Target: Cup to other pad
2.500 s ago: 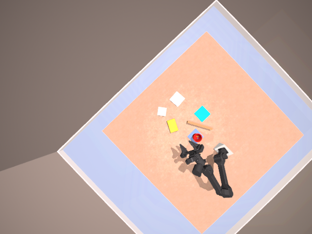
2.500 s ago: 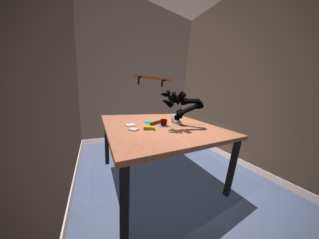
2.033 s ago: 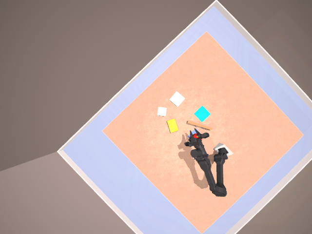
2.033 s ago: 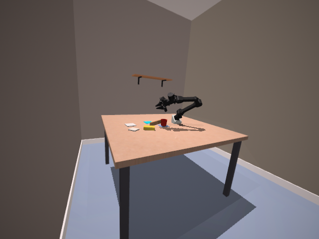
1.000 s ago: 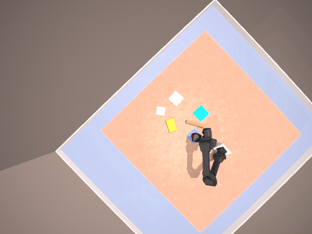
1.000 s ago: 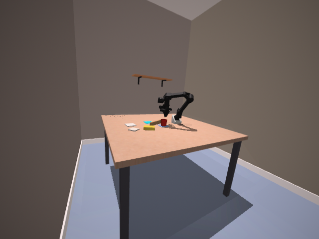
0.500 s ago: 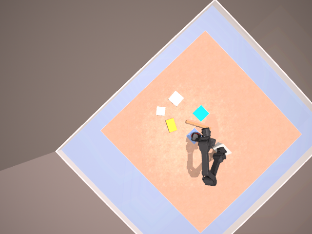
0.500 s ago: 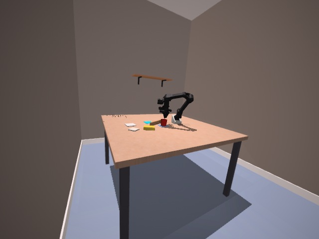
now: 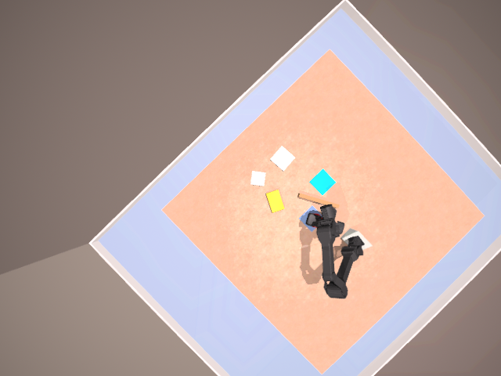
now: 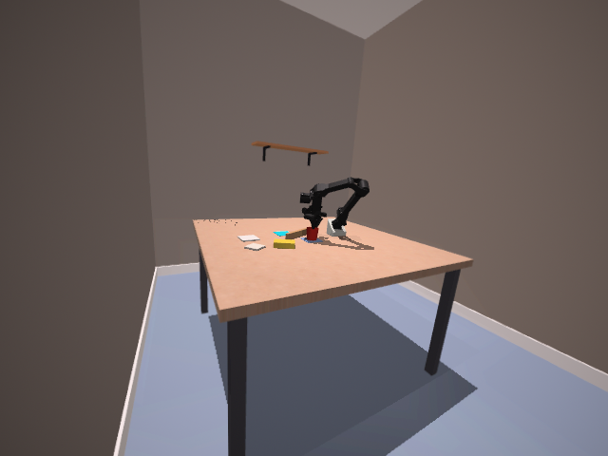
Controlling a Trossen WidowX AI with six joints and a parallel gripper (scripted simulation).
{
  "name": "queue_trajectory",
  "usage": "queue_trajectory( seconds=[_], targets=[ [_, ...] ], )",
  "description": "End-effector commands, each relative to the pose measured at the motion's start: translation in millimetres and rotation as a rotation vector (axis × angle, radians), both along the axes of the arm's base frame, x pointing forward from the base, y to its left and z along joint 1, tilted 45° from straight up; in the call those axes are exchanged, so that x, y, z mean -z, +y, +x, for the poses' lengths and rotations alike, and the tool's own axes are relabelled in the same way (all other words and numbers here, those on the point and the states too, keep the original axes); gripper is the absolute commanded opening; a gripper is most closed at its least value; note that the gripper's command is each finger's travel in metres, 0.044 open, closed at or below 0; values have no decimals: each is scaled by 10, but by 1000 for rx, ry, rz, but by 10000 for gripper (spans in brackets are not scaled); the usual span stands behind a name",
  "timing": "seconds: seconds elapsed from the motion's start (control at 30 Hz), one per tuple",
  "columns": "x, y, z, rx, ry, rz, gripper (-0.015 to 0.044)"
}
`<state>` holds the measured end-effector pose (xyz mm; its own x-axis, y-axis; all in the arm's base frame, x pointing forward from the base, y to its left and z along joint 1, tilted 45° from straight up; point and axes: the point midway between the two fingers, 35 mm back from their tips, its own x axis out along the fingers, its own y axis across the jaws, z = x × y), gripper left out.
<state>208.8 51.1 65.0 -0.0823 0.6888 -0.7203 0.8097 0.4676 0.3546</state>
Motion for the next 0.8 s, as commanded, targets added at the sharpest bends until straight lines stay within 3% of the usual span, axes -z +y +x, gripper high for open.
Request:
queue_trajectory(
  seconds=[0.0,0.6,0.7,0.77],
  targets=[
    [57,64,-19,3,4,5,148],
    [181,197,-55,2,5,9,148],
    [170,183,-46,-2,1,5,69],
    [170,183,-46,-2,1,5,56]
  ],
)
